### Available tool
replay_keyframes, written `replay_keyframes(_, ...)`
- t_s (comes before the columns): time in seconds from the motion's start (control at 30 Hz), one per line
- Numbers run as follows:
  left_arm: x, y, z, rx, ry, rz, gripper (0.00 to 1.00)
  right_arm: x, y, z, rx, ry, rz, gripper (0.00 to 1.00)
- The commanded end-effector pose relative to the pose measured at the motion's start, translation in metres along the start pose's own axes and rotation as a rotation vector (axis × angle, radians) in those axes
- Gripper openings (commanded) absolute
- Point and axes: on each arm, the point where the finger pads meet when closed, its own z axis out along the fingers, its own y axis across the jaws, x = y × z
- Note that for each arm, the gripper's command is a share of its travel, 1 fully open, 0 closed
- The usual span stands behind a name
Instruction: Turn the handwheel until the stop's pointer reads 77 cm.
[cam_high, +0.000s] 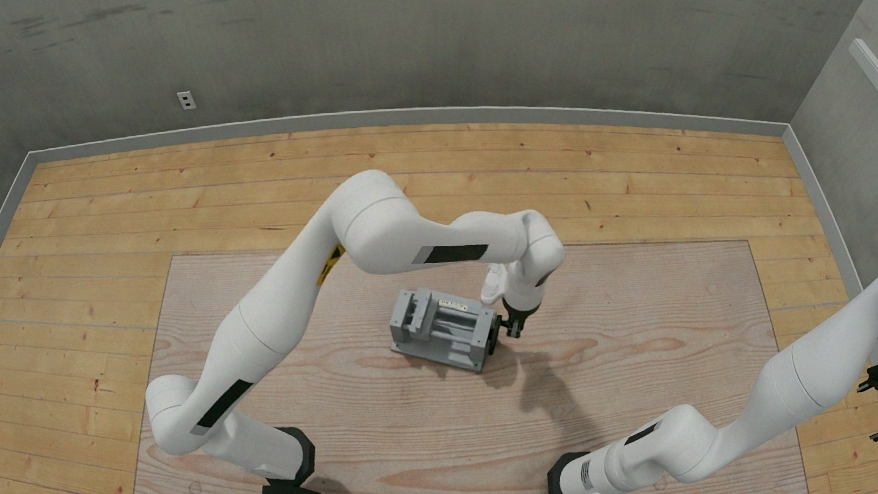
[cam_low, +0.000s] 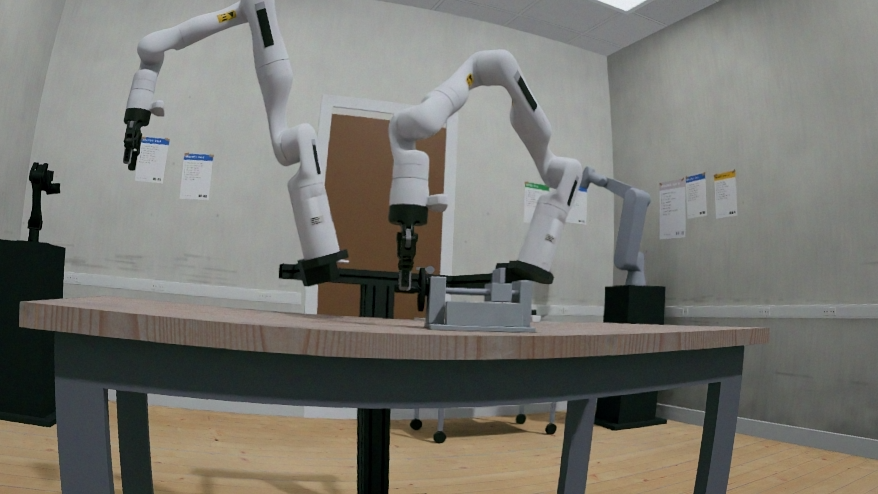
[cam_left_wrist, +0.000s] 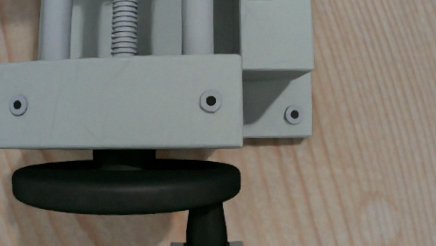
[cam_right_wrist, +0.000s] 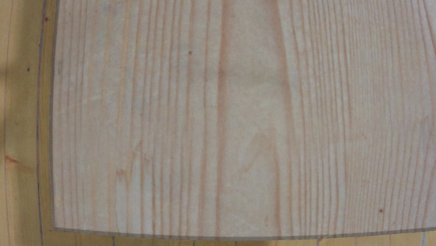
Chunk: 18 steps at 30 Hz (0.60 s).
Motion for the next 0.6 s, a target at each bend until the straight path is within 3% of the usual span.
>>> replay_keyframes(0.0,0.000,-0.003,0.013,0.002,0.000,0.007,0.160,0.001,-0.001,-0.001,0.004,0.005,-0.012,1.000)
replay_keyframes(0.57,-0.003,-0.027,0.025,-0.003,-0.004,0.010,0.160,0.001,-0.001,-0.001,0.004,0.005,-0.012,1.000)
